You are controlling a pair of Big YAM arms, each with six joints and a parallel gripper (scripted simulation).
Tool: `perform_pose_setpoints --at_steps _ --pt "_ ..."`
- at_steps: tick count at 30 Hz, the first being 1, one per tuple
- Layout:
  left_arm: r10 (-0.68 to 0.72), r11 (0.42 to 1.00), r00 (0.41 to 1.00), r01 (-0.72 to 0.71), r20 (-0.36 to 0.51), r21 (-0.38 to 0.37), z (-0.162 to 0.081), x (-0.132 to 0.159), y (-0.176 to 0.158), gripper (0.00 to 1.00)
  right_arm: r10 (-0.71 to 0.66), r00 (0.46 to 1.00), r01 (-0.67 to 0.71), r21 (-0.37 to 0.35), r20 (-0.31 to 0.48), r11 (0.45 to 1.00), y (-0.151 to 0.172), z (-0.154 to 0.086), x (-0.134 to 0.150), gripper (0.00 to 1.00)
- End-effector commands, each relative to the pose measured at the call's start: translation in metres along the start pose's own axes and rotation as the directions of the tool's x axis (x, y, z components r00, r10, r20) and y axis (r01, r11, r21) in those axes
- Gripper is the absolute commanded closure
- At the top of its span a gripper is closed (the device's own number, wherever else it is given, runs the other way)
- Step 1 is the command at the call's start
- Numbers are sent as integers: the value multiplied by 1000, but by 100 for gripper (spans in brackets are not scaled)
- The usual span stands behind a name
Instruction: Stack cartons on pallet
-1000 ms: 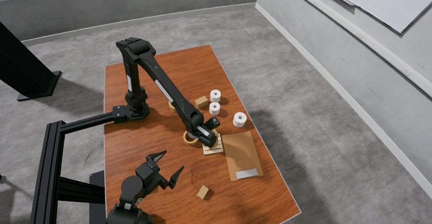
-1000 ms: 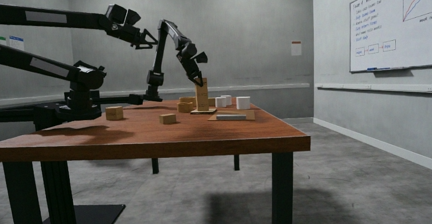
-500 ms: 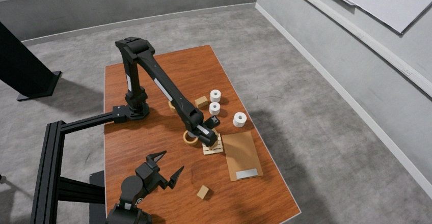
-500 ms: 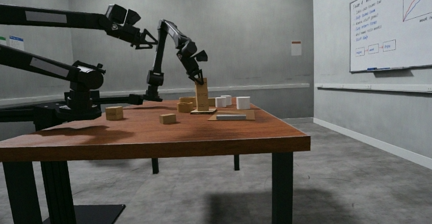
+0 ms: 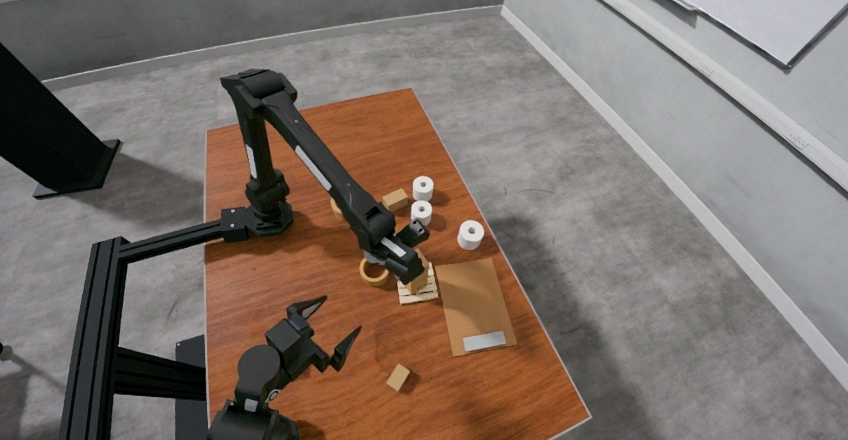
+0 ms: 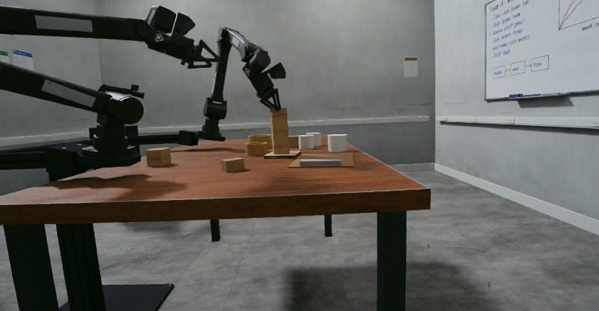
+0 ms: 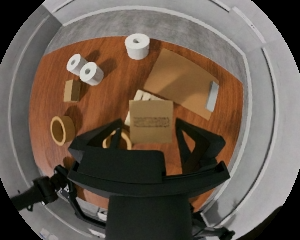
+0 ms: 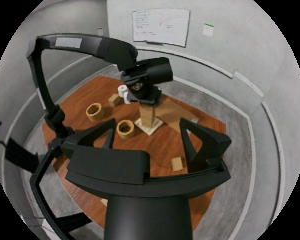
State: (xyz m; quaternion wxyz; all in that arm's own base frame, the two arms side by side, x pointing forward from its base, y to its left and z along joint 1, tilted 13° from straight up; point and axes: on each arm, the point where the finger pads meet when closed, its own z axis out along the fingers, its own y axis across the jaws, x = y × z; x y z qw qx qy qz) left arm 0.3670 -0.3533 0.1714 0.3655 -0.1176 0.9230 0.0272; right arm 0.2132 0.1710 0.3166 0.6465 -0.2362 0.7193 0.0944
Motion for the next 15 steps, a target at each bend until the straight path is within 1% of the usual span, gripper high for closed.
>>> perform_pose_setpoints --at_steps 1,2,3,4,6,7,11,15 --pt "-28 999 1000 28 11 28 -17 -10 -15 17 21 999 -21 1 32 1000 -4 -4 -22 0" --pt "-28 999 1000 28 11 28 -19 -10 -15 17 21 999 -21 1 32 1000 -4 -4 -22 0" --pt "-37 999 999 37 11 21 -15 -14 -12 17 21 999 -21 1 32 1000 -4 -4 -22 0" --pt "-24 1000 1000 24 6 8 -9 -8 -15 17 21 999 -21 1 32 1000 -4 -4 -22 0" --pt "-17 1000 1000 17 6 15 -21 -4 -23 17 21 999 -21 1 32 1000 -4 -4 -22 0" --pt "-42 998 999 41 17 43 -44 -16 -23 17 21 999 -21 1 32 1000 -4 -4 -22 0" --pt "-42 998 999 42 13 44 -82 -16 -22 17 21 999 -21 1 32 1000 -4 -4 -22 0" --pt "-43 998 999 43 8 45 -130 -15 -19 17 21 999 -21 1 32 1000 -4 -4 -22 0"
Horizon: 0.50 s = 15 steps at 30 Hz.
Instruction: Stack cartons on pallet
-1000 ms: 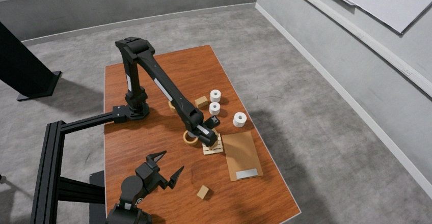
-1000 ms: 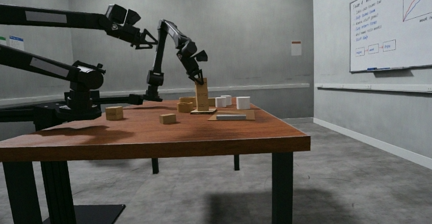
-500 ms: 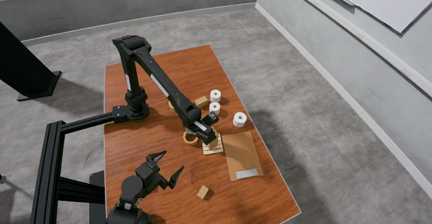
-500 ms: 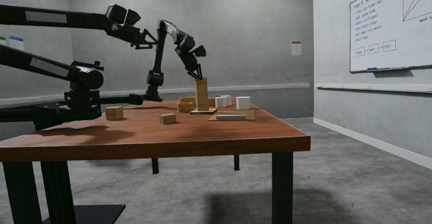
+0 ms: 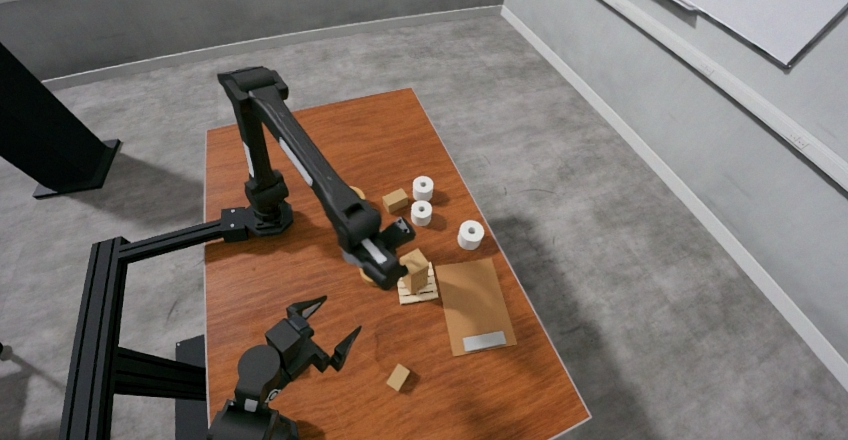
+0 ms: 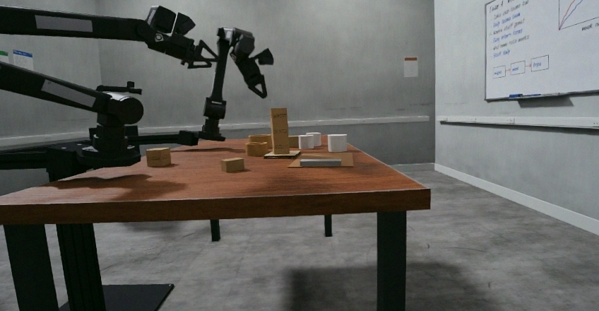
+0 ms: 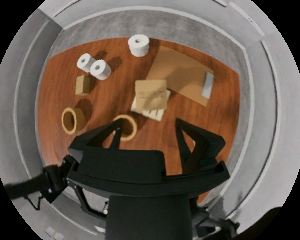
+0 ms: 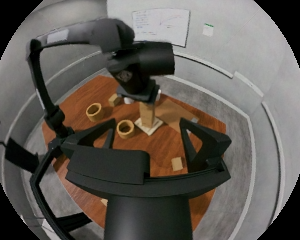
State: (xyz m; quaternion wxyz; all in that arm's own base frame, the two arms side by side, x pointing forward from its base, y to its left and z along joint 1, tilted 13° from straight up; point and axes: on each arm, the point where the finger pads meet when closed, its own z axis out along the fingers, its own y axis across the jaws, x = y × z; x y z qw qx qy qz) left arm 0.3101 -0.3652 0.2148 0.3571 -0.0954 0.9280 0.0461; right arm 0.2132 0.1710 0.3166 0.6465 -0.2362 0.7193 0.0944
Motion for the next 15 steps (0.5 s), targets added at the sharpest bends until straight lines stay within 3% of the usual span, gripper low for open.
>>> perform_pose_setpoints --at_steps 1,5,6,10,15 --pt "-100 993 995 98 19 66 -59 -28 -17 17 21 999 -21 1 32 1000 -4 -4 -22 0" --pt "-87 995 996 86 14 53 -80 -22 -18 17 21 999 -21 1 32 1000 -4 -4 -22 0" --pt "-47 999 999 47 5 8 -65 -4 -13 17 21 999 -21 1 32 1000 -4 -4 -22 0" --pt "-46 999 999 46 -3 -23 -45 -4 -9 17 21 999 -21 1 32 1000 -4 -4 -22 0" --pt "-39 999 999 39 -1 -4 -52 -3 -9 17 21 999 -21 1 32 1000 -4 -4 -22 0"
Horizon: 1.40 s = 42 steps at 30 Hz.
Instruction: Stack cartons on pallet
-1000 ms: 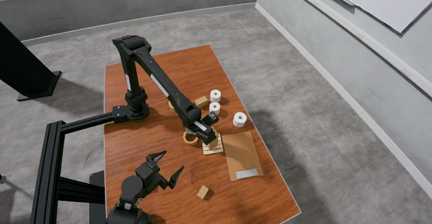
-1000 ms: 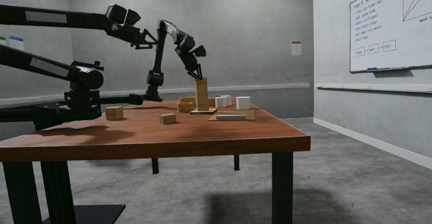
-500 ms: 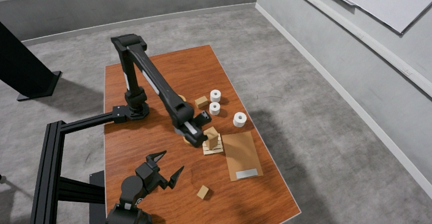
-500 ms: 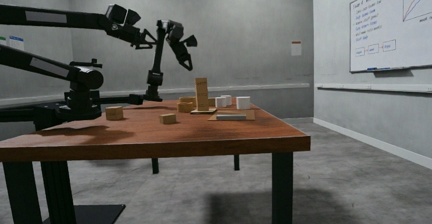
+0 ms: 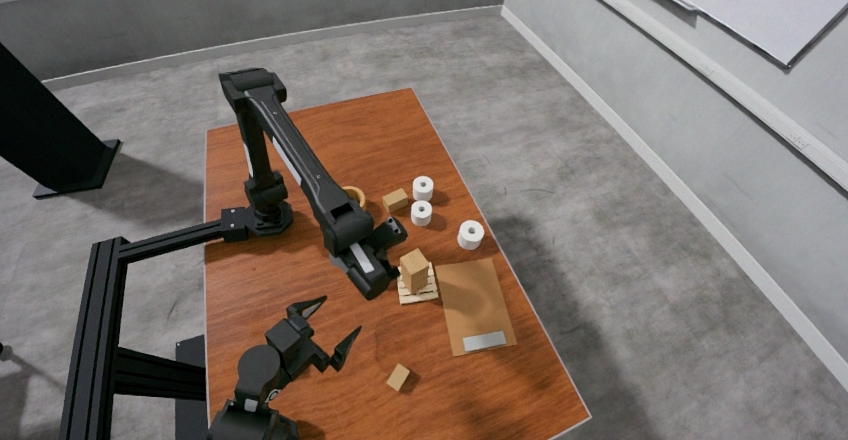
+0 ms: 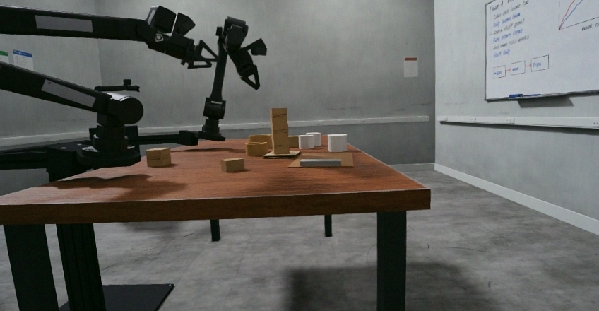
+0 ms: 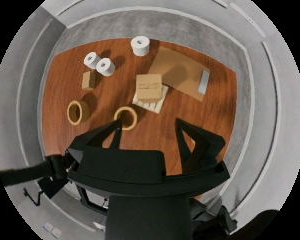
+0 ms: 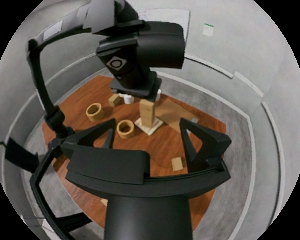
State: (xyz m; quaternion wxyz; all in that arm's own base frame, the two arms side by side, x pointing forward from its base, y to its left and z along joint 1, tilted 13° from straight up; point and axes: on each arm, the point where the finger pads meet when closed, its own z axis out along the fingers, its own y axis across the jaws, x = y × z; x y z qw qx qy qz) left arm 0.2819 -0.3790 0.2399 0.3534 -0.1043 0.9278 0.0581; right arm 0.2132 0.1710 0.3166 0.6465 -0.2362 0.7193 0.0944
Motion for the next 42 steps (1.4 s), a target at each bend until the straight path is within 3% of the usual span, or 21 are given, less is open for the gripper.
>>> perform_pose_setpoints --at_steps 1,5,8,13,19,21,27,29,33,35,36,38,42 --pt "-5 1000 1000 5 3 28 -12 -8 -2 17 21 999 -21 1 32 1000 -4 -4 -22 0" --pt "24 998 1000 -24 0 56 -14 -9 -1 17 21 999 -21 1 32 1000 -4 -4 -22 0" --pt "137 989 990 -136 -29 59 11 7 -2 17 21 999 -21 1 32 1000 -4 -4 -22 0" --pt "328 933 942 -311 -69 182 40 37 -14 17 21 999 -21 1 32 1000 -4 -4 -22 0" --pt "500 816 865 -455 -39 357 62 65 -26 17 21 999 -21 1 32 1000 -4 -4 -22 0" --pt "500 816 865 -455 -39 357 62 65 -26 17 21 999 -21 1 32 1000 -4 -4 -22 0" --pt "682 625 730 -616 48 480 106 111 -30 17 21 999 -21 1 32 1000 -4 -4 -22 0" --pt "719 599 695 -637 26 486 129 137 -13 17 21 999 -21 1 32 1000 -4 -4 -22 0" --pt "794 517 607 -692 18 503 108 214 5 17 21 999 -21 1 32 1000 -4 -4 -22 0" --pt "842 423 534 -743 77 519 87 248 11 17 21 999 -21 1 32 1000 -4 -4 -22 0" --pt "856 381 505 -760 110 527 77 259 11 17 21 999 -21 1 32 1000 -4 -4 -22 0" --pt "856 381 505 -760 110 527 77 259 11 17 21 999 -21 1 32 1000 -4 -4 -22 0" --pt "875 158 376 -816 305 555 24 307 -9 17 21 999 -21 1 32 1000 -4 -4 -22 0"
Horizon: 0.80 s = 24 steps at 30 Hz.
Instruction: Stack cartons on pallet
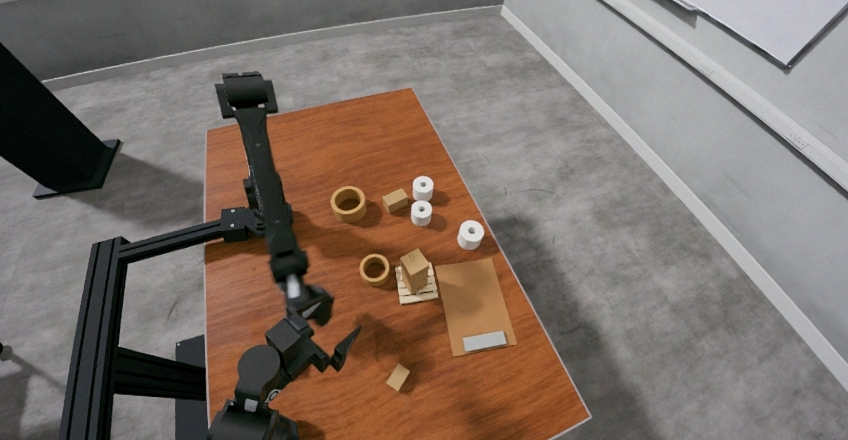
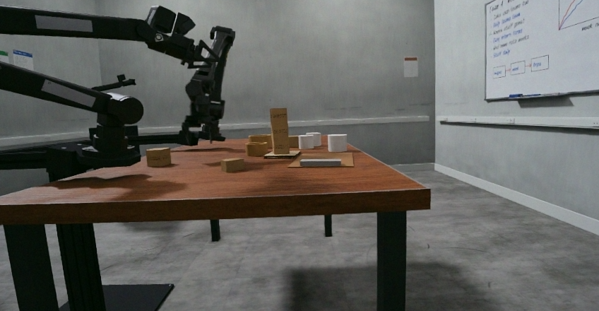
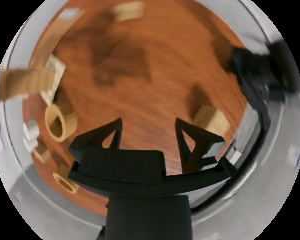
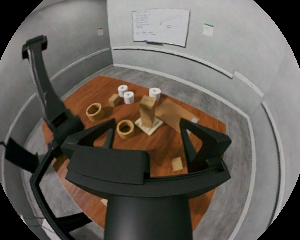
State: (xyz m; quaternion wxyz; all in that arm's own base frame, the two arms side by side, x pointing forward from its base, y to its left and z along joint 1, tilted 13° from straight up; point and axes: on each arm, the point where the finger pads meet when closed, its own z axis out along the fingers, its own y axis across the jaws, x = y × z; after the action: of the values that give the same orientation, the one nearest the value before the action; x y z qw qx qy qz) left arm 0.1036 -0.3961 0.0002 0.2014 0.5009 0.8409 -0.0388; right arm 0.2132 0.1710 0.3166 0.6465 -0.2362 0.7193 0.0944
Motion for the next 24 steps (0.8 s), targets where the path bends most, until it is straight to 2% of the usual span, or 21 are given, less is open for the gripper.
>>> perform_pose_setpoints --at_steps 1,3,4,5,9,14,16,17,18,23,24 --pt "161 983 980 -170 121 63 -18 -20 -54 17 21 999 -21 1 32 1000 -4 -4 -22 0" --pt "286 951 948 -298 141 80 -16 -5 -81 17 21 999 -21 1 32 1000 -4 -4 -22 0" --pt "340 933 931 -352 131 82 -11 14 -84 17 21 999 -21 1 32 1000 -4 -4 -22 0" --pt "391 910 909 -405 146 88 -11 20 -94 17 21 999 -21 1 32 1000 -4 -4 -22 0" --pt "486 856 857 -506 171 101 -9 38 -111 17 21 999 -21 1 32 1000 -4 -4 -22 0" --pt "501 841 839 -530 214 109 -16 28 -120 17 21 999 -21 1 32 1000 -4 -4 -22 0" --pt "539 816 819 -566 198 119 -13 51 -122 17 21 999 -21 1 32 1000 -4 -4 -22 0" --pt "543 813 816 -570 199 121 -12 52 -122 17 21 999 -21 1 32 1000 -4 -4 -22 0" --pt "534 815 816 -566 223 123 -17 40 -130 17 21 999 -21 1 32 1000 -4 -4 -22 0" --pt "509 832 833 -540 215 123 -15 38 -126 17 21 999 -21 1 32 1000 -4 -4 -22 0" --pt "501 836 834 -535 234 119 -16 24 -128 17 21 999 -21 1 32 1000 -4 -4 -22 0"
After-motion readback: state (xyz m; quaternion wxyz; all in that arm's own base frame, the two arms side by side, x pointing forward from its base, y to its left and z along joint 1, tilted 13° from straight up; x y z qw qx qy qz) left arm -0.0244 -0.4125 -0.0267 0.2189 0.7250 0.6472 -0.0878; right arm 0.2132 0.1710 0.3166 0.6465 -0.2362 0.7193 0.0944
